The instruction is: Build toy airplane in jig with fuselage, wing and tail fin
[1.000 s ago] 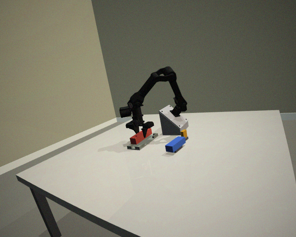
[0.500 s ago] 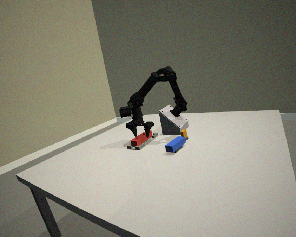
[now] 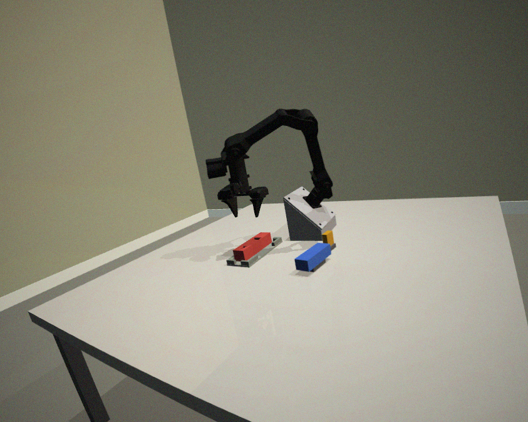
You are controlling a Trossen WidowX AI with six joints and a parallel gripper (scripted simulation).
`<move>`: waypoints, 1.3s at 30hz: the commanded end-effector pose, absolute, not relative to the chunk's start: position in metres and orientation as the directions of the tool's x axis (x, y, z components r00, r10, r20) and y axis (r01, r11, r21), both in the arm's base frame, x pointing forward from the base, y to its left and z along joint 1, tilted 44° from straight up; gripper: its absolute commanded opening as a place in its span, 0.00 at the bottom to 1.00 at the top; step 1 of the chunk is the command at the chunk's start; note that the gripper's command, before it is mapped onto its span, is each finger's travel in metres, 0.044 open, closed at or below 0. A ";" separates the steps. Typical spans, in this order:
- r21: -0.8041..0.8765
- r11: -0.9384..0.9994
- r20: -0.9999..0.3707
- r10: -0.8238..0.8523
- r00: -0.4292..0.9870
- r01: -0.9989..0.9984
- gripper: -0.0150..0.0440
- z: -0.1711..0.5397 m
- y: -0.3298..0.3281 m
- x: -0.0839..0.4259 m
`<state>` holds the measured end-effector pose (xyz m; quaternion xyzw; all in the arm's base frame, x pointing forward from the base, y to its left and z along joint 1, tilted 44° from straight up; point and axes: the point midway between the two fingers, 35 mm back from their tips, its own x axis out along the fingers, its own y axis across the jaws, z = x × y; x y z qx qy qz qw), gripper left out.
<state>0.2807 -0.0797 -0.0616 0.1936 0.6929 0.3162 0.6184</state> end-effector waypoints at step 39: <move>0.684 0.729 -0.720 0.672 -0.173 -0.015 1.00 0.082 0.174 0.298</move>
